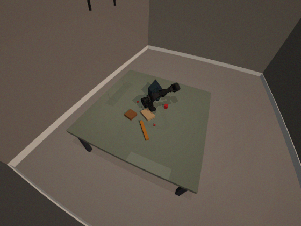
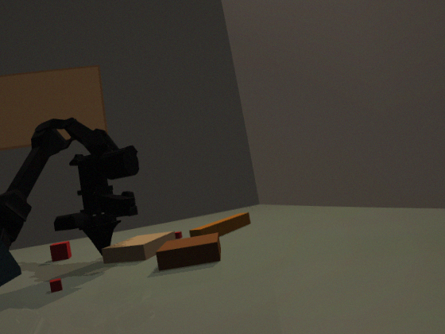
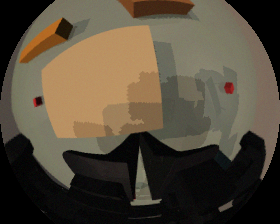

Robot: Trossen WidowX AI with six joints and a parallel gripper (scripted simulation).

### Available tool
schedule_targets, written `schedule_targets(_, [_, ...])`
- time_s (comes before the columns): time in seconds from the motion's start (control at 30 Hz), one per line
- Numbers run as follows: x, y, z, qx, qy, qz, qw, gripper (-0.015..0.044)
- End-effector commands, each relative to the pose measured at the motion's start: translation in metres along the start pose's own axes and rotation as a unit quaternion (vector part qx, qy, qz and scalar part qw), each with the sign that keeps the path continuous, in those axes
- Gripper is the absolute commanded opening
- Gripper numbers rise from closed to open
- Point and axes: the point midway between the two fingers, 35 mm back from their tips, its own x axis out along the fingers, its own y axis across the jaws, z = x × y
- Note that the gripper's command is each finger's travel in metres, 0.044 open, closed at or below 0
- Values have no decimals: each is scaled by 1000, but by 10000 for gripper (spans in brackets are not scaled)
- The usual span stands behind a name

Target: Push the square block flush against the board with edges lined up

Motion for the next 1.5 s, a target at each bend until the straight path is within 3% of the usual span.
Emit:
schedule_targets(0.0, [1,1,5,-5,-1,-1,1000,0])
schedule_targets(1.47, [0,12,49,-6,-2,-1,1000,0])
